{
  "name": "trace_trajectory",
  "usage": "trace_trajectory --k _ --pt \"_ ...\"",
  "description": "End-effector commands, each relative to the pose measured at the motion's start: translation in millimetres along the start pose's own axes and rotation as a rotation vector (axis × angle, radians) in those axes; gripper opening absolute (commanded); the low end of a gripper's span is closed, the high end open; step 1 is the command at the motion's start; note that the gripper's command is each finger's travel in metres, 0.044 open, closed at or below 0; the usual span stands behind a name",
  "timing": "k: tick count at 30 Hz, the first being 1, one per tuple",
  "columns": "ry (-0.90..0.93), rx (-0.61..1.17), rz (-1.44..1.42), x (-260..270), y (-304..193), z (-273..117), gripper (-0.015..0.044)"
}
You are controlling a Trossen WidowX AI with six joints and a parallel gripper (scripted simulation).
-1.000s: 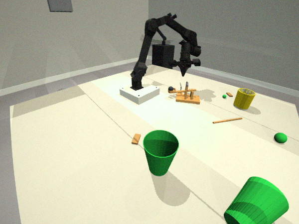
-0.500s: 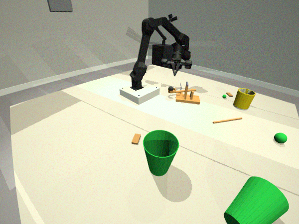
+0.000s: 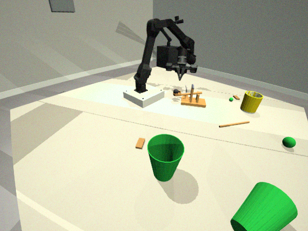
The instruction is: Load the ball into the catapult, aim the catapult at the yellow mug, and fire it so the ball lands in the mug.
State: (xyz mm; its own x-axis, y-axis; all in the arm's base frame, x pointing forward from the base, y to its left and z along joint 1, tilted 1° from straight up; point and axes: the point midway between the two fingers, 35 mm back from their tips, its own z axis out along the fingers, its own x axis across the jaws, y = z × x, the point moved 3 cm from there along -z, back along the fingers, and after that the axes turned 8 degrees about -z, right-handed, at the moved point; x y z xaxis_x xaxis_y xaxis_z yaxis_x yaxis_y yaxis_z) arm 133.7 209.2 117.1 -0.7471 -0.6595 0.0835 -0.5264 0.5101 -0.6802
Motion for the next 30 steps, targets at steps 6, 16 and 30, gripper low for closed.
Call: trace_trajectory --k 6,16,30 --pt "0.007 0.009 -0.011 -1.9 12.9 12.6 0.0" --pt "0.007 0.009 -0.011 -3.7 24.8 23.9 0.0" --pt "0.007 0.009 -0.011 -4.9 41.3 40.4 0.0"
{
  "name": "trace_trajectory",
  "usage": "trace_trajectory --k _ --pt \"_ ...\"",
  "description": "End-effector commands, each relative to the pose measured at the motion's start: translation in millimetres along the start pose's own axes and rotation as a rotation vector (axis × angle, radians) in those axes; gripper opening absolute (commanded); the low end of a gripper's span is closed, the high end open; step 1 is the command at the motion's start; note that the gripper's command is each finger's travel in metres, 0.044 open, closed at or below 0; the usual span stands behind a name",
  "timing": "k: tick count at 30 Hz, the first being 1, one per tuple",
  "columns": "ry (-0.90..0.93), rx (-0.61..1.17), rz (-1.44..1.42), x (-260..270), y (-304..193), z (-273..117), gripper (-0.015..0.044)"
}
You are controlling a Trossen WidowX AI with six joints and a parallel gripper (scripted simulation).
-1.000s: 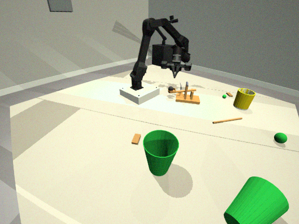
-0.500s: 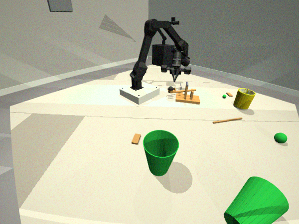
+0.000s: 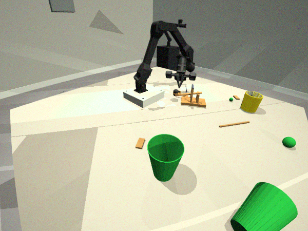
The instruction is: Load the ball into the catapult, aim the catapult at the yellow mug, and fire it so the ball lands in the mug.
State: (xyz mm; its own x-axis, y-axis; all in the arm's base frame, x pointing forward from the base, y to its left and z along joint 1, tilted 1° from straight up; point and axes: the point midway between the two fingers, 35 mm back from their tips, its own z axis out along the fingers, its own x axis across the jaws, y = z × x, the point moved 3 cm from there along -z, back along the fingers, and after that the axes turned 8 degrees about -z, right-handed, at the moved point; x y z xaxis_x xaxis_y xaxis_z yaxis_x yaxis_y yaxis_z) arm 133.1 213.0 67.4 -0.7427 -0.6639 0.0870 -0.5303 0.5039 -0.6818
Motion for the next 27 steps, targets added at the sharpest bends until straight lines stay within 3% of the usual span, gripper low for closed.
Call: trace_trajectory --k 1,27 --pt "0.009 0.006 -0.004 1.2 6.4 7.8 0.0" --pt "0.009 0.006 -0.004 0.9 37.8 43.4 0.0"
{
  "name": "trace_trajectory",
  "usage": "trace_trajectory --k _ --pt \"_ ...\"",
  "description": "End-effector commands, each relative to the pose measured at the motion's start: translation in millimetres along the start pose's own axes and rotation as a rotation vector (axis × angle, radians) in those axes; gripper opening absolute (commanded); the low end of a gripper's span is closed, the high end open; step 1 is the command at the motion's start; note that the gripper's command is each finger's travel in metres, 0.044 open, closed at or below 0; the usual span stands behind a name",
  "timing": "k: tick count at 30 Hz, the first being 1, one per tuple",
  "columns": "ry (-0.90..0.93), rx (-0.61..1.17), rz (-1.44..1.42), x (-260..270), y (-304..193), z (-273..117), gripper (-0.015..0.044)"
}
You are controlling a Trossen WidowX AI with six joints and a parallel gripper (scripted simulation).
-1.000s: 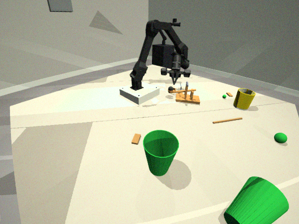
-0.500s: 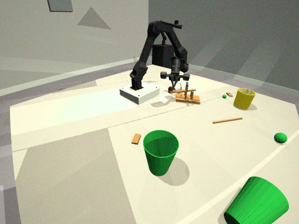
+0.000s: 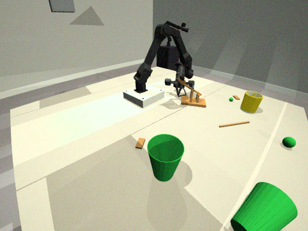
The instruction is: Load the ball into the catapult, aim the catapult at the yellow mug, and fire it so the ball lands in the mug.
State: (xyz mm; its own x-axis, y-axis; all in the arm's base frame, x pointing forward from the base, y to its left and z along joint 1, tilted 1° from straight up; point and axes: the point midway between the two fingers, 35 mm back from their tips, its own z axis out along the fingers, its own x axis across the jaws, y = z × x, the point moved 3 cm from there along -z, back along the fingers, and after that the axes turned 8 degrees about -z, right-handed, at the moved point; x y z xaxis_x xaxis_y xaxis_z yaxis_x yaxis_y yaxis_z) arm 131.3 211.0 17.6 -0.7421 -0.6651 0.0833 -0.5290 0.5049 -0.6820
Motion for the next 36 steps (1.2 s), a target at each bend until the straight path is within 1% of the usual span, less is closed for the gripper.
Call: trace_trajectory --k 1,3,7,9,11,14,15,24,30,31,36 --pt "0.011 0.006 -0.007 2.1 3.3 4.3 0.0" --pt "-0.002 -0.001 -0.014 -1.3 -1.5 -16.5 0.0" --pt "-0.042 -0.023 -0.04 -1.0 -23.8 -84.5 0.0" --pt "-0.057 -0.032 -0.051 3.8 -35.3 -110.1 0.0" --pt "-0.064 -0.036 -0.056 7.0 -41.6 -122.3 0.0" --pt "-0.064 -0.036 -0.057 7.4 -42.2 -123.5 0.0" --pt "-0.066 -0.036 -0.048 2.3 -35.1 -111.3 0.0026" --pt "-0.047 -0.191 0.183 -34.2 -41.7 -115.1 0.0263" --pt "-0.051 -0.294 0.364 -63.7 -54.4 -117.5 0.042" --pt "-0.052 -0.311 0.394 -68.7 -57.0 -117.9 0.044" --pt "-0.054 -0.397 0.543 -93.7 -71.0 -119.5 0.044"
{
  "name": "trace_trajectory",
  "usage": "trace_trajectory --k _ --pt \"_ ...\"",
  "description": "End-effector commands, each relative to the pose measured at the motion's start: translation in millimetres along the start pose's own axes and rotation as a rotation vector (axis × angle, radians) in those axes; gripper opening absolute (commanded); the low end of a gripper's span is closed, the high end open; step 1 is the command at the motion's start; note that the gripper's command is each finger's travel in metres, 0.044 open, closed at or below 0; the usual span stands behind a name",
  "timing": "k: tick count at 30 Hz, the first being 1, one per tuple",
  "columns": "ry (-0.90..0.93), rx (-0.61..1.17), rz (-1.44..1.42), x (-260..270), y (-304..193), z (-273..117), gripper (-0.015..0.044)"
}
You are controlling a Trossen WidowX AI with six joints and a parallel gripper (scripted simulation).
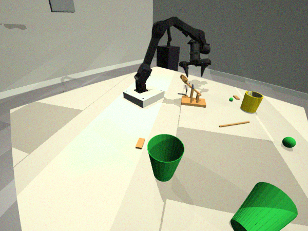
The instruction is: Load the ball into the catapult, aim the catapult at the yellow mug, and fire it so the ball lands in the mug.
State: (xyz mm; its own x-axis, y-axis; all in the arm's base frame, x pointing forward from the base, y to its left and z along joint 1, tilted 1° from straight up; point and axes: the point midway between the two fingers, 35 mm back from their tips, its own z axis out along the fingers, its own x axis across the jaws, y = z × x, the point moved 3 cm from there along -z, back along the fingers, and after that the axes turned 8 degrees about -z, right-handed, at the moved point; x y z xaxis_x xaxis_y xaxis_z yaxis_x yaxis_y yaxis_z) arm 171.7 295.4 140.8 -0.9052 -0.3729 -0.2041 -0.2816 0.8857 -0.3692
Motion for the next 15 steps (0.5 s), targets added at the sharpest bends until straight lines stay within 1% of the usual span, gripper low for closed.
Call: trace_trajectory --k 1,15 --pt "-0.002 -0.072 0.132 -25.4 0.3 -1.0 0.044" --pt "-0.026 -0.317 0.542 -112.3 -18.2 -11.4 0.044"
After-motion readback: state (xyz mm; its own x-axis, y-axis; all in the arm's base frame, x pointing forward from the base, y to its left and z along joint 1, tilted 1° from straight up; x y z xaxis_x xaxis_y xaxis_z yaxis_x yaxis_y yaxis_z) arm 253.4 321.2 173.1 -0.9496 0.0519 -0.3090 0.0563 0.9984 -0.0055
